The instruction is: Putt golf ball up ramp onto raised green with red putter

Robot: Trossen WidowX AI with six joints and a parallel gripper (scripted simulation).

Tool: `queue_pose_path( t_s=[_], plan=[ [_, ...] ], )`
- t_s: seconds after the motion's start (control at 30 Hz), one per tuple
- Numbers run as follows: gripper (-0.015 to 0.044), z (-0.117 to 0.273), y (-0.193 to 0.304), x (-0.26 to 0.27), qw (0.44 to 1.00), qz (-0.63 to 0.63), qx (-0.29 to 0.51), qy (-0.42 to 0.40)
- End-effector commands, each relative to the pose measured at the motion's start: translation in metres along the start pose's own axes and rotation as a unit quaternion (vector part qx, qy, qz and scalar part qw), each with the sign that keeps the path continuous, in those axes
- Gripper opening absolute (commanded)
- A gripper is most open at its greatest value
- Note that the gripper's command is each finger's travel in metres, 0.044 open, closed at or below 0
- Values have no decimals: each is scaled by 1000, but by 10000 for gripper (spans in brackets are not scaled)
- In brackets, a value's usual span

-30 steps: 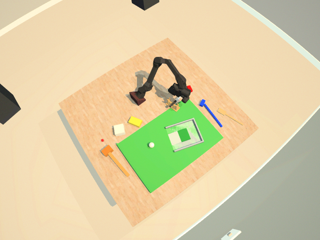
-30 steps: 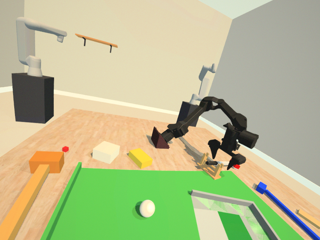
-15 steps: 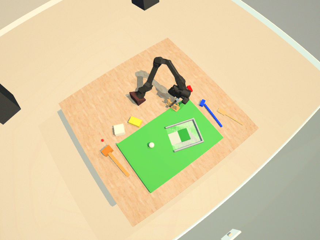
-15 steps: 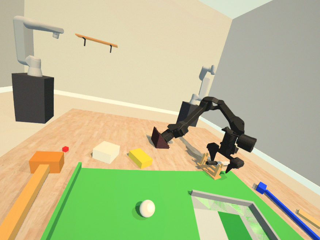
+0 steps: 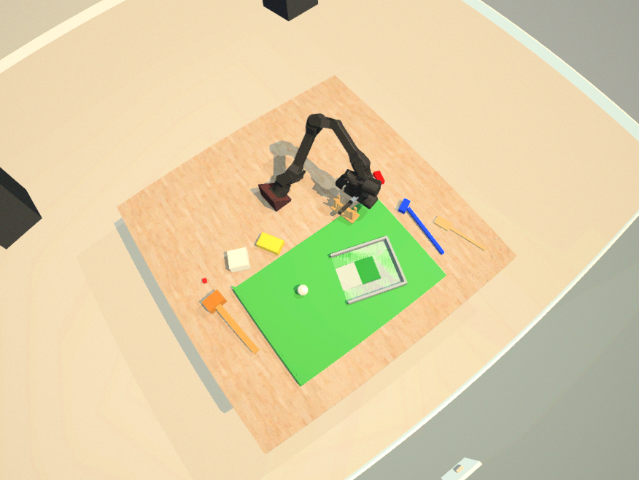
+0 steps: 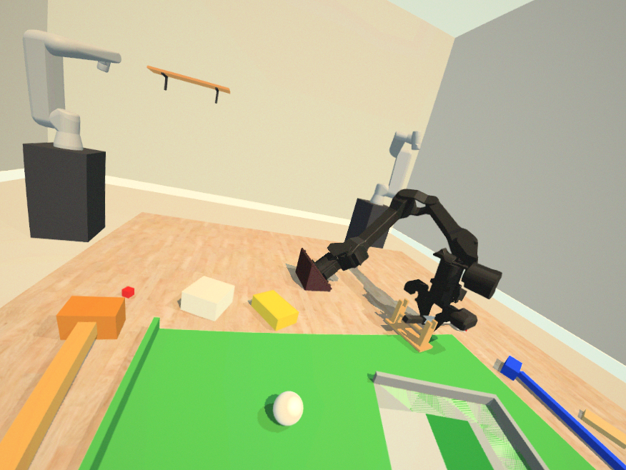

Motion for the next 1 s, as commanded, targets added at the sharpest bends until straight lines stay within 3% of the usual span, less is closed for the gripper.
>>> queue_pose_path(
  t_s=[0.0,0.27,0.97],
  plan=[
    [66,0,0,0,1000,0,0,0],
    [0,1,0,0,1000,0,0,0],
    [0,95,-9,2,1000,-5,0,1]
  ],
)
Point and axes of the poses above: the point midway between the two fingers, 35 mm back from their tips, its own z axis back along the fingers, its own x axis across the jaws, y = z × x, the point moved 4 cm from there along z, back along the fingers, and after that the axes turned 15 degrees about -z, right-handed, at the moved point
